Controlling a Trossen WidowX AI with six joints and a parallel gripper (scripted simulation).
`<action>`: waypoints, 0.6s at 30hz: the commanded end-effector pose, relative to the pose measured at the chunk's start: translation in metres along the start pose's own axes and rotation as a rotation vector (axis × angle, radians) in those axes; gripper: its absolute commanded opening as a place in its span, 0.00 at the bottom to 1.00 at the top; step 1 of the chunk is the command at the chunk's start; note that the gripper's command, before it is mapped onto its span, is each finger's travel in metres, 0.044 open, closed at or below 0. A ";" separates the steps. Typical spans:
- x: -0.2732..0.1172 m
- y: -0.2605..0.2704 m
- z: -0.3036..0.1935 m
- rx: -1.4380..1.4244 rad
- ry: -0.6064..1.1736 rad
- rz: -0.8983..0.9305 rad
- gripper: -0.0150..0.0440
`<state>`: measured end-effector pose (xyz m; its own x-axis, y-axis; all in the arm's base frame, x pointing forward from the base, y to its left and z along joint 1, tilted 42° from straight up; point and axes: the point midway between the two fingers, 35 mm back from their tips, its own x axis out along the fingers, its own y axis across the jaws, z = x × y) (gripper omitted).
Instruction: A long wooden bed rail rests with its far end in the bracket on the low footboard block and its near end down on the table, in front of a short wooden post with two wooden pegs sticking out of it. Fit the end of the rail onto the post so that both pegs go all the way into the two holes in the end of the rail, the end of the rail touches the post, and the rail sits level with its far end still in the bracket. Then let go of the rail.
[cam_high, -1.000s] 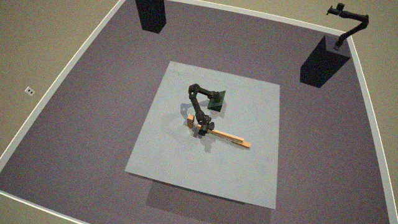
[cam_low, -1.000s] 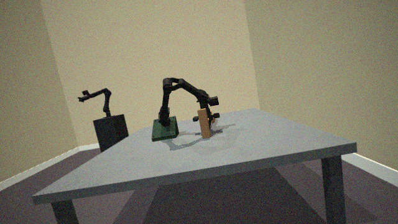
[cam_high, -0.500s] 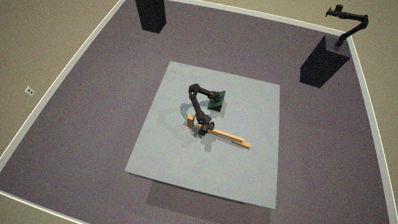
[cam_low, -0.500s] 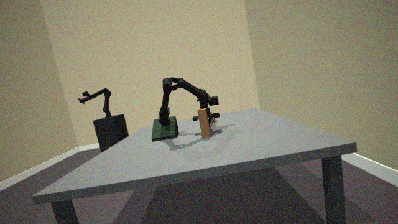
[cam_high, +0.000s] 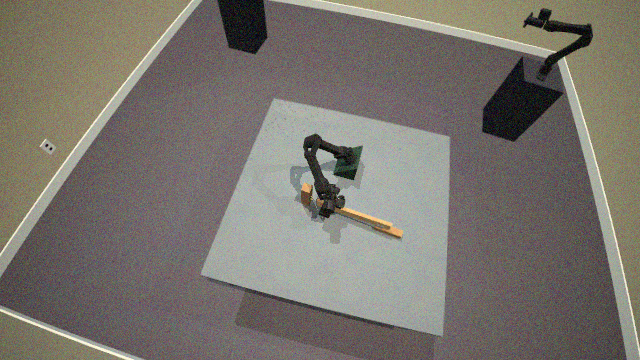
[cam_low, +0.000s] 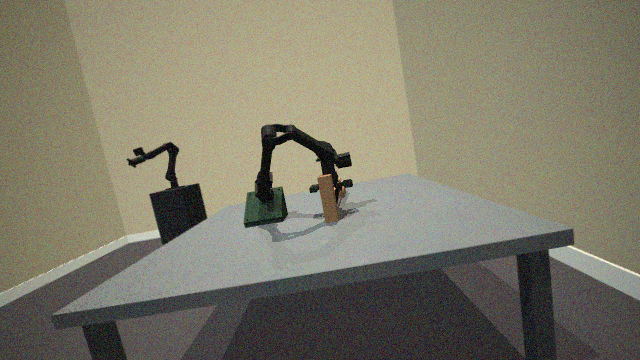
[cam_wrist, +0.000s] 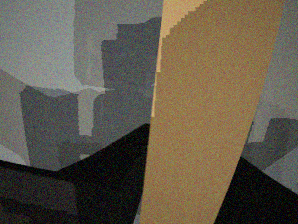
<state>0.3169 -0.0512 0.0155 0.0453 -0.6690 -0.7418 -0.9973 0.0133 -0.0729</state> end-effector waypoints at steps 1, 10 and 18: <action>-0.005 -0.003 0.001 -0.001 -0.004 -0.010 0.25; -0.010 -0.003 0.001 -0.001 -0.004 -0.010 0.25; -0.014 -0.003 0.001 -0.001 -0.004 -0.010 0.25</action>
<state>0.3171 -0.0453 0.0222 0.0451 -0.6704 -0.7406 -0.9974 0.0122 -0.0717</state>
